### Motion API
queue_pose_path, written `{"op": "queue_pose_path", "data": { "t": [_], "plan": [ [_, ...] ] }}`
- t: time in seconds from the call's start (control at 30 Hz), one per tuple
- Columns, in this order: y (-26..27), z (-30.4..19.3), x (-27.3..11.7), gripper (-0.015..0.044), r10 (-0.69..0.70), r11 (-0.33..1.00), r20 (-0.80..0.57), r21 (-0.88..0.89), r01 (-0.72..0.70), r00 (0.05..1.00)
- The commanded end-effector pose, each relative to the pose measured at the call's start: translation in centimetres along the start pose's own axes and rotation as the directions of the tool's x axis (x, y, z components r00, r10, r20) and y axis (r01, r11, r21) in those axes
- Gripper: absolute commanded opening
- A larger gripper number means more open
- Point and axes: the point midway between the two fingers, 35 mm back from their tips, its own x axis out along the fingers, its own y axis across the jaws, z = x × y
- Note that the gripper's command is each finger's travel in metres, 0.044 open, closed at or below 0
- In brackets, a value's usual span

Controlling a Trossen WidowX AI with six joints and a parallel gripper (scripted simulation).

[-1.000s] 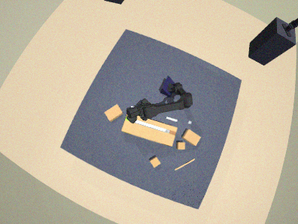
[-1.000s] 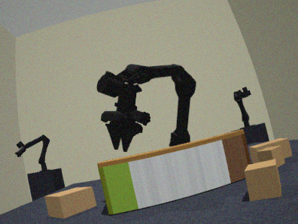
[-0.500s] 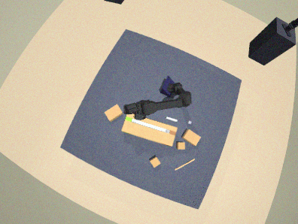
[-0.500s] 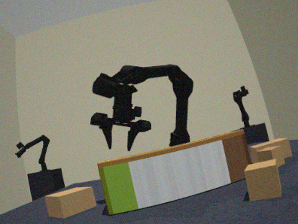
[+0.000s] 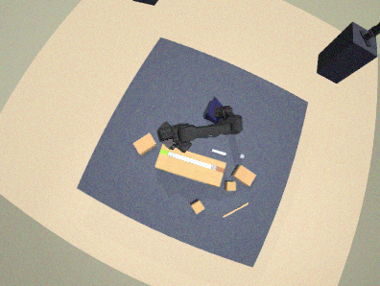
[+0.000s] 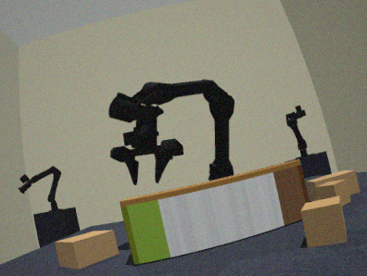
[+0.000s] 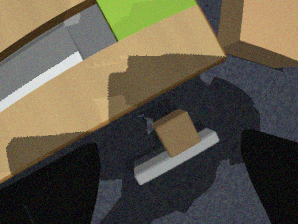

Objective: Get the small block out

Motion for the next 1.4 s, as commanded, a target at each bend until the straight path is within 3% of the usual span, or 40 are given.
{"op": "queue_pose_path", "data": {
  "t": [0.0,0.23,0.43,0.87,1.17,1.37],
  "plan": [
    [-1.6,-0.7,0.4,0.0285,0.117,0.58,0.038,0.809,-0.099,0.992],
    [-1.9,-0.8,0.2,0.0285,0.148,0.249,0.058,0.964,-0.094,0.987],
    [-2.3,-0.9,0.1,0.0285,0.177,-0.065,0.08,0.995,-0.069,0.981],
    [-3.0,-1.0,-0.2,0.0285,0.23,-0.667,0.125,0.742,0.063,0.965],
    [-3.4,-1.1,-0.4,0.0285,0.259,-0.909,0.152,0.372,0.187,0.954],
    [-3.4,-1.1,-0.4,0.0285,0.259,-0.914,0.153,0.359,0.191,0.954]
  ]
}}
